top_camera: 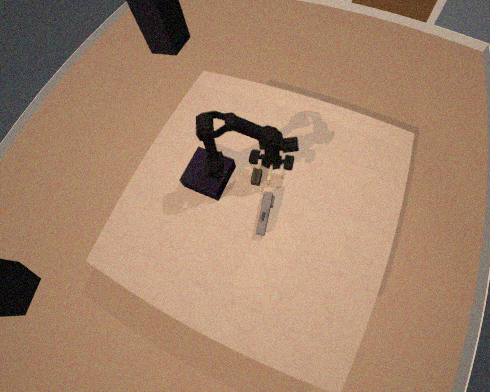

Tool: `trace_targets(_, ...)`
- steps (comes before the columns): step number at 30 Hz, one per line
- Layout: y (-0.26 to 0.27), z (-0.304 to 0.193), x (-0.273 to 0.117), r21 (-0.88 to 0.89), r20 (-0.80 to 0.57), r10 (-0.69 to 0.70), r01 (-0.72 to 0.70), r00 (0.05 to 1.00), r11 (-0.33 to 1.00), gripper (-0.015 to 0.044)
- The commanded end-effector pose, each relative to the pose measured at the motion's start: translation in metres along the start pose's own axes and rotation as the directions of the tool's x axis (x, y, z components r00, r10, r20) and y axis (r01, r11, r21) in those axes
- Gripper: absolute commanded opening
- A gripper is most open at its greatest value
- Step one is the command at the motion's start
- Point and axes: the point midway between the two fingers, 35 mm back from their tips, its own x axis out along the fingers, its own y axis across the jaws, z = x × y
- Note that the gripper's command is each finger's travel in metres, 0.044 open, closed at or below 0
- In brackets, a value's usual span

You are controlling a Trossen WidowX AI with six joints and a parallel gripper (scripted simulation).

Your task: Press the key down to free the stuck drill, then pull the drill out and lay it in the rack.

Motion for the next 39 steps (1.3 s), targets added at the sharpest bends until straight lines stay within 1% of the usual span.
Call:
trace_targets(1, -0.0014, -0.0004, -0.0030, 0.004, -0.002, -0.008, 0.008, 1.000, 1.000, 0.0000)
trace_targets(39, -0.0033, -0.0014, -0.0125, 0.004, -0.002, -0.008, 0.008, 1.000, 1.000, 0.0000)
